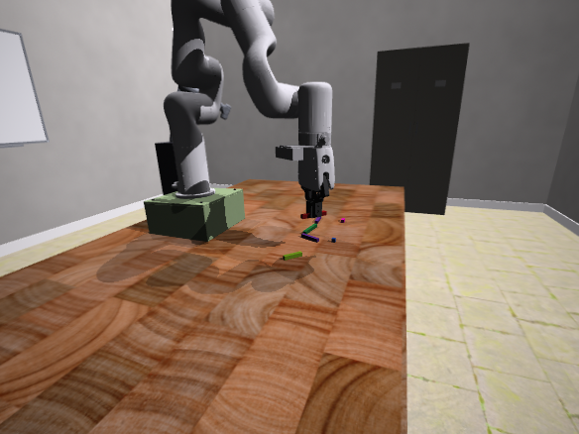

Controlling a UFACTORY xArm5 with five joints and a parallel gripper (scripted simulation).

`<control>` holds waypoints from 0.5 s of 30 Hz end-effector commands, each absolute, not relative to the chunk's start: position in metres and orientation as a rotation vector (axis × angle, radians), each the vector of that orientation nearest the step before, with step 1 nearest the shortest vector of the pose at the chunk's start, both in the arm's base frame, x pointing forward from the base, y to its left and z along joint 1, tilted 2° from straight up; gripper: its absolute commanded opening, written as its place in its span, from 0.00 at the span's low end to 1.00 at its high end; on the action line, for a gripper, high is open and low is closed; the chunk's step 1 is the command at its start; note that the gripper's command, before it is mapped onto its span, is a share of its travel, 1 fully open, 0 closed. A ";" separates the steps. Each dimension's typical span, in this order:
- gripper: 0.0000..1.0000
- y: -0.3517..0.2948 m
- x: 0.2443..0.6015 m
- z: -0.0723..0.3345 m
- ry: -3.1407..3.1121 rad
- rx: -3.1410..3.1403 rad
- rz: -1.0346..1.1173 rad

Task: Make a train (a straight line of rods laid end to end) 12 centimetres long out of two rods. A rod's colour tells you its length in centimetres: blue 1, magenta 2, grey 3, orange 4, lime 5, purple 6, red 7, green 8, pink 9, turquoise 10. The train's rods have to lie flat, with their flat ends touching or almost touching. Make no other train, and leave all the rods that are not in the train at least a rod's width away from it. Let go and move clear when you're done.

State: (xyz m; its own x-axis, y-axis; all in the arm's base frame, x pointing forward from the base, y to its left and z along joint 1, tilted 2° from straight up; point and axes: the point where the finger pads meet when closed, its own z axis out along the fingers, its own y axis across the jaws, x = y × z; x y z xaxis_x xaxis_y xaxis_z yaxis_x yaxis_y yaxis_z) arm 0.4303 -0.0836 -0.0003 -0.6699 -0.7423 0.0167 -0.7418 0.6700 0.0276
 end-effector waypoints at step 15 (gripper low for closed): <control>0.04 -0.084 0.430 -0.052 -2.848 1.266 -0.027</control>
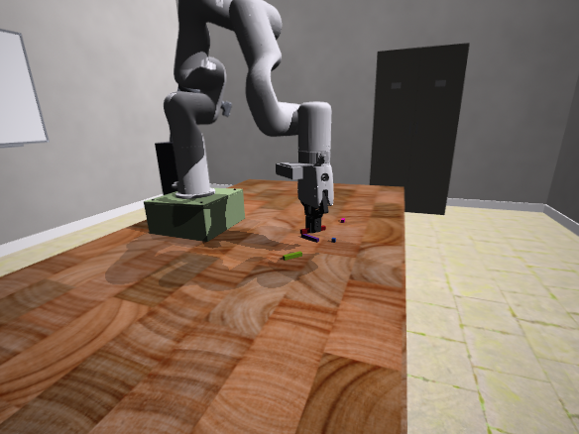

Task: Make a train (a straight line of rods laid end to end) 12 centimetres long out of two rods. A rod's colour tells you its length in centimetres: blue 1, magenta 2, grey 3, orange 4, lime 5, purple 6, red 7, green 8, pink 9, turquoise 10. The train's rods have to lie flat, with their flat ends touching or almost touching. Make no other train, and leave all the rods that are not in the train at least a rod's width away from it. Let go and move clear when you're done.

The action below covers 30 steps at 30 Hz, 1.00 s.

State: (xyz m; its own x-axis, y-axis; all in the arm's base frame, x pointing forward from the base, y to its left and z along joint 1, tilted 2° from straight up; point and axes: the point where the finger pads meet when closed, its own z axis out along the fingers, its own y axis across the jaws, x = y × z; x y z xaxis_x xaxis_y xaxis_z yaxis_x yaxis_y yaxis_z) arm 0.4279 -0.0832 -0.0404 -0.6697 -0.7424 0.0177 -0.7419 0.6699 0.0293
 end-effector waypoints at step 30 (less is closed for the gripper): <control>0.04 -0.083 0.429 -0.085 -2.848 1.266 -0.027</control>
